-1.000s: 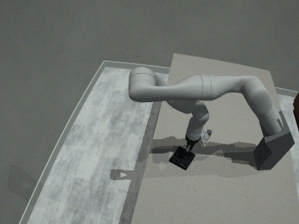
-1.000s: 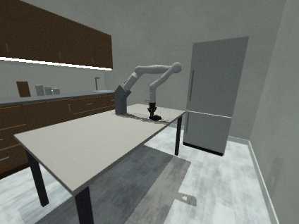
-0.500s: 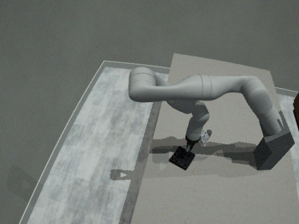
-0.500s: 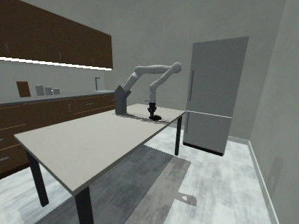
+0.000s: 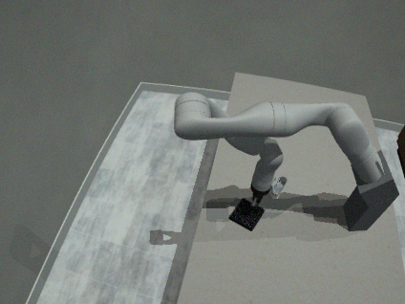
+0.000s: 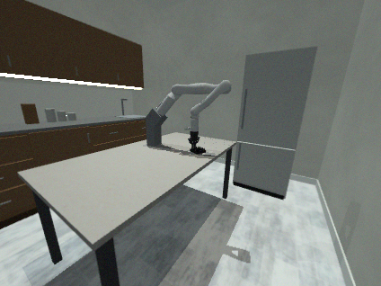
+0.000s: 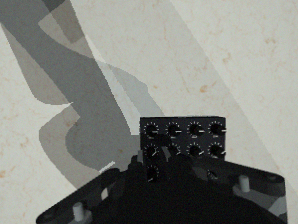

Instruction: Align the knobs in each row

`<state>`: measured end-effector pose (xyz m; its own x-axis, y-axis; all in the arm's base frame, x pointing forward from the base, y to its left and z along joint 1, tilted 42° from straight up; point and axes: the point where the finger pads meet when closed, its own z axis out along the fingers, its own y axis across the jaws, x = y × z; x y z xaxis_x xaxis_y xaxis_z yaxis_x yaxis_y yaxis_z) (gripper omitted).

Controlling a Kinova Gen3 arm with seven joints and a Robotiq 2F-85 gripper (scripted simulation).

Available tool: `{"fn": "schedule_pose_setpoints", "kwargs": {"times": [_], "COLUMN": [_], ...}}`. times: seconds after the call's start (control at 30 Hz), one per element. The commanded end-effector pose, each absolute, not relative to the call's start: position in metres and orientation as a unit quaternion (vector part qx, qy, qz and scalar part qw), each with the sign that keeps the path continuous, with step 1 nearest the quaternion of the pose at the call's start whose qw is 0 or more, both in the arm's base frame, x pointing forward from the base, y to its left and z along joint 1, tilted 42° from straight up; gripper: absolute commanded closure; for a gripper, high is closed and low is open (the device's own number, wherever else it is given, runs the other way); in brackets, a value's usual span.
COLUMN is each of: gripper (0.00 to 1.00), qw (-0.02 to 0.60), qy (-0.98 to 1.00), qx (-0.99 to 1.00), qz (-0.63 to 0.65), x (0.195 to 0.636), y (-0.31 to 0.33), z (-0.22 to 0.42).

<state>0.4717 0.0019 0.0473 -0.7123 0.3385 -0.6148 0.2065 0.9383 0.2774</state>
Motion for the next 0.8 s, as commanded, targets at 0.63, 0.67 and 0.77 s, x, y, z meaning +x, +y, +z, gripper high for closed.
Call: {"fn": "schedule_pose_setpoints", "kwargs": {"times": [0.63, 0.67, 0.77], "gripper": [0.81, 0.81, 0.81], "qw": [0.349, 0.349, 0.349], "qy": [0.921, 0.921, 0.921], "qx": [0.148, 0.148, 0.148], "qz": [0.094, 0.094, 0.094], "x": [0.4776, 0.4776, 0.4776], "y": [0.0024, 0.0024, 0.0024], "z": [0.0397, 0.0397, 0.0397]}}
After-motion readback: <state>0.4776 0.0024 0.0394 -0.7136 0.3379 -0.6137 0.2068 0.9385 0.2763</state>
